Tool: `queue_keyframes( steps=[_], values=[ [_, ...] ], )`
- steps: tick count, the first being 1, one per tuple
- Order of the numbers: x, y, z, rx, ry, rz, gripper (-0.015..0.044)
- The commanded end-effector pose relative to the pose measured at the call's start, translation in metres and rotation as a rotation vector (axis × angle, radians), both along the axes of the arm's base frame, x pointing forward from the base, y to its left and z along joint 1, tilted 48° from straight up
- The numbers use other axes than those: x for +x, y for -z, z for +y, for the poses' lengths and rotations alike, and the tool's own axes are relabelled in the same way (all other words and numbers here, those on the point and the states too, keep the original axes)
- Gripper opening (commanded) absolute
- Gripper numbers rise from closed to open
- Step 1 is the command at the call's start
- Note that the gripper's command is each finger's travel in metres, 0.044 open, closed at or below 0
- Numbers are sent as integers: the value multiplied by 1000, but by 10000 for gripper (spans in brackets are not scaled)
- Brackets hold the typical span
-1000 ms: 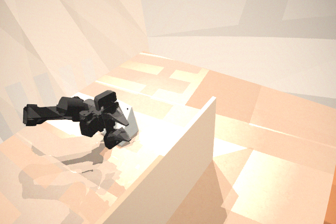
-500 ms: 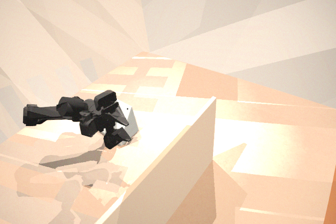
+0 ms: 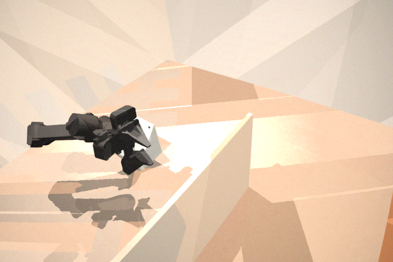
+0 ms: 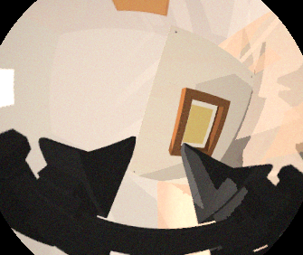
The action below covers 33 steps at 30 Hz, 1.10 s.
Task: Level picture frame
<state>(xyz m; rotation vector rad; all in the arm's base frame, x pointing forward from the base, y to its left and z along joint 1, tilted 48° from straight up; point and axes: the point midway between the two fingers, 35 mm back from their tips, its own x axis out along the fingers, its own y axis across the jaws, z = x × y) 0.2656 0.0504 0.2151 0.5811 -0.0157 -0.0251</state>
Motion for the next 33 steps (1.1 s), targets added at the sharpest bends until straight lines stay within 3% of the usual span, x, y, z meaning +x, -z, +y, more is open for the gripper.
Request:
queue_keyframes(
  steps=[1,28,33],
  values=[
    [0,0,1,5,-6,1,260],
    [0,0,1,5,-6,1,260],
    [-1,15,-23,1,-2,-1,260]
  ],
)
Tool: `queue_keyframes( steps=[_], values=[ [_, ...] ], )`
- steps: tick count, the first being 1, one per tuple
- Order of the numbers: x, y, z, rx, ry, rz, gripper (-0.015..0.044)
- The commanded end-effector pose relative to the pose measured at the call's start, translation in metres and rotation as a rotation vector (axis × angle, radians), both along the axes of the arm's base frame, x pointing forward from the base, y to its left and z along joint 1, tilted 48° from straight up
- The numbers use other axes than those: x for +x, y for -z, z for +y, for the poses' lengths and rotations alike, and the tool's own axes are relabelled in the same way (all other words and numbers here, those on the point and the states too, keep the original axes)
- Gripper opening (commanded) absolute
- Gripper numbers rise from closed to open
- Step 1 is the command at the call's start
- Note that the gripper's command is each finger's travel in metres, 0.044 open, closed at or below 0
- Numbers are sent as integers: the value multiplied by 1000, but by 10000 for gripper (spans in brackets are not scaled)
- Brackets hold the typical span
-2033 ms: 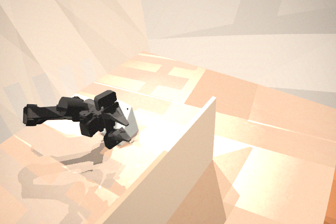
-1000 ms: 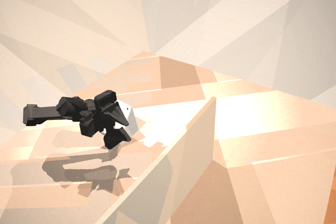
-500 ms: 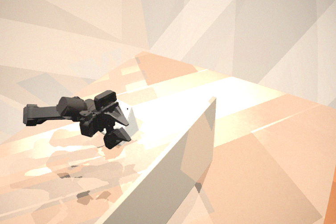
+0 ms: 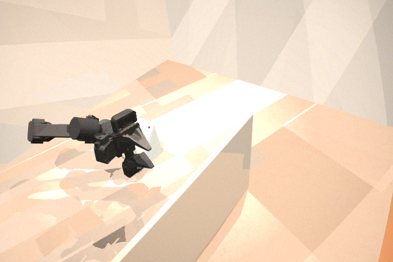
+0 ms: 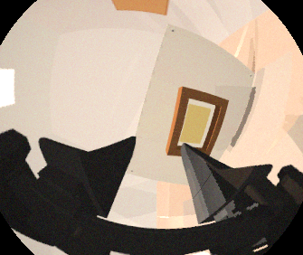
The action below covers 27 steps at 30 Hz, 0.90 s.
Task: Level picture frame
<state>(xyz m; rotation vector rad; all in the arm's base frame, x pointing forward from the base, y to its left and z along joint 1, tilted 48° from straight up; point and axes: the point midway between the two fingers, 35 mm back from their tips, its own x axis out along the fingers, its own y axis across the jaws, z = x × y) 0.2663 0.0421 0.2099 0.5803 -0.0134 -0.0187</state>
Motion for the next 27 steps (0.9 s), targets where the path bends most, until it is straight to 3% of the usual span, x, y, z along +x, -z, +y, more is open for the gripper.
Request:
queue_keyframes(
  steps=[1,6,27],
  values=[
    [-3,14,-21,3,4,-2,260],
    [-8,29,-41,4,1,-2,260],
    [-6,28,-41,4,1,-2,260]
  ],
)
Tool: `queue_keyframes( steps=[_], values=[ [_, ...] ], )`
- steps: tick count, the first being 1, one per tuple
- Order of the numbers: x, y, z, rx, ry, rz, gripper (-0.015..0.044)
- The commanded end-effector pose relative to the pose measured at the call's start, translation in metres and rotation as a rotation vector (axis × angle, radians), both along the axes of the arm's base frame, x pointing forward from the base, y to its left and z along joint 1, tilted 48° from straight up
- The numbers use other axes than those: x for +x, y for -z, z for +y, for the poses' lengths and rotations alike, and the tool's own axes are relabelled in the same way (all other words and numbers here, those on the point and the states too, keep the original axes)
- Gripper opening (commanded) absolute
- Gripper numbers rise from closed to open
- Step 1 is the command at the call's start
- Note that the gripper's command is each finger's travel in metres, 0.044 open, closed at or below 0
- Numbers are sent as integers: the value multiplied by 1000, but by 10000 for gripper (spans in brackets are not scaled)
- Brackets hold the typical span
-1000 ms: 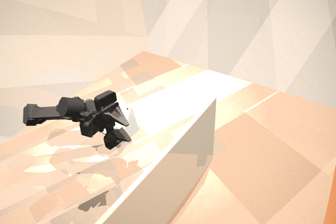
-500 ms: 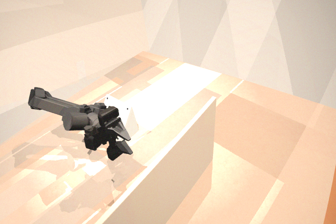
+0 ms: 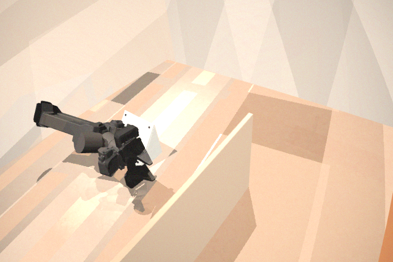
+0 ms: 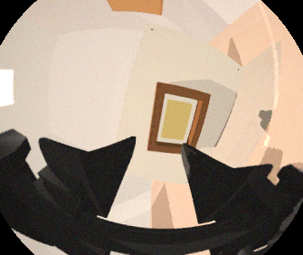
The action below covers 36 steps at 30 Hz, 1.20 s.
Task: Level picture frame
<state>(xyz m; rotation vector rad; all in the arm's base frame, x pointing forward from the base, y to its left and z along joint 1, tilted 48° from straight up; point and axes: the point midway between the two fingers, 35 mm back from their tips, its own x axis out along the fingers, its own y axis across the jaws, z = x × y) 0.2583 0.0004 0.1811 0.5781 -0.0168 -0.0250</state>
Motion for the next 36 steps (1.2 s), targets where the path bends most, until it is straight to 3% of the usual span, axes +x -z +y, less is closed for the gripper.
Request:
queue_keyframes(
  steps=[1,16,36],
  values=[
    [4,-2,1,6,-6,-1,260],
    [79,-1,-1,6,-6,-4,260],
    [80,-1,-1,6,-6,-4,260]
  ],
)
